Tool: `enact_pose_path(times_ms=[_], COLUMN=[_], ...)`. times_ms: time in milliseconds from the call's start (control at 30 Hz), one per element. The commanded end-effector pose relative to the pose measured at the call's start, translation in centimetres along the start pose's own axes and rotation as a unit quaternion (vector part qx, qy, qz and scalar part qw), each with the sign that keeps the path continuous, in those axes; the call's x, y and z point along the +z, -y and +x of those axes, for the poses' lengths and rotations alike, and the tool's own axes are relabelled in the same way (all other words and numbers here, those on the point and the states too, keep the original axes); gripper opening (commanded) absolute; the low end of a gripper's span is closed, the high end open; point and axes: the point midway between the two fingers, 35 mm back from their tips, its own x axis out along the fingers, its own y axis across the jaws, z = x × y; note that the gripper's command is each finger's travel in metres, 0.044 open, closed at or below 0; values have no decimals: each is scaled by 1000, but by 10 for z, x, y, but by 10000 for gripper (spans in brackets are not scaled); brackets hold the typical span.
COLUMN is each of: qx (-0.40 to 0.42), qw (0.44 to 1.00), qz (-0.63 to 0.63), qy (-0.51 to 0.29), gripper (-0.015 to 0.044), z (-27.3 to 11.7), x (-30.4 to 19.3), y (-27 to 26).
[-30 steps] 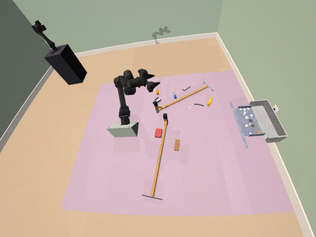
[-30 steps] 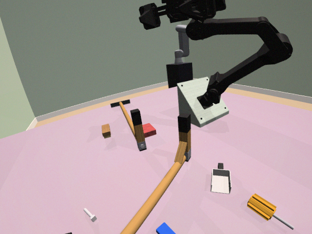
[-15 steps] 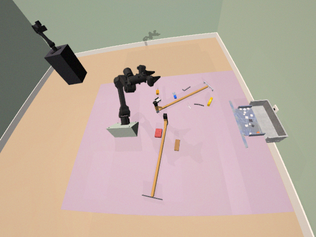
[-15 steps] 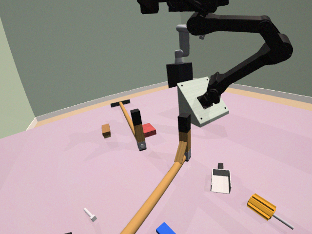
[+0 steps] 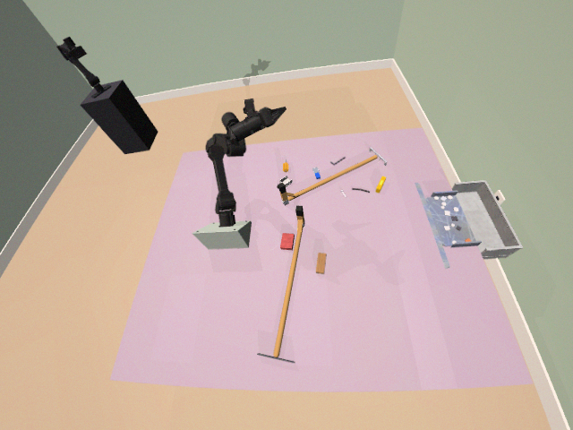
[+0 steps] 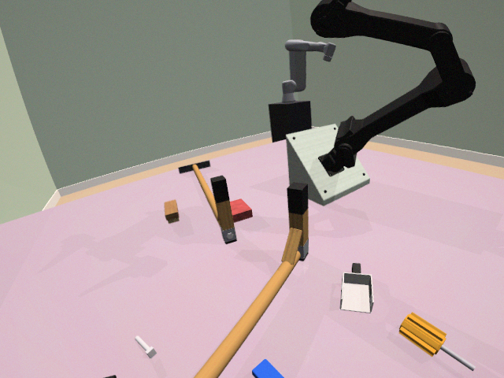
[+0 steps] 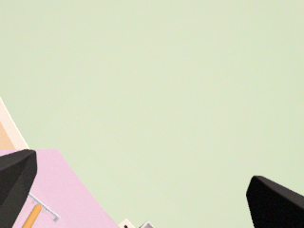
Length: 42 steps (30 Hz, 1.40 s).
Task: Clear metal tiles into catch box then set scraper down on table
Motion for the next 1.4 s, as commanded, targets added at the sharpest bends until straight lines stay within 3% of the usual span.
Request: enact_pose_path(times_ms=[0,633,1367], qx=[-13,-105,-263], qw=[997,925,748], qz=[-68,-320,-534], qy=[38,176,294], gripper=[440,440,440], z=[5,12,-8], x=[27,130,238], y=[-4,-24,-73])
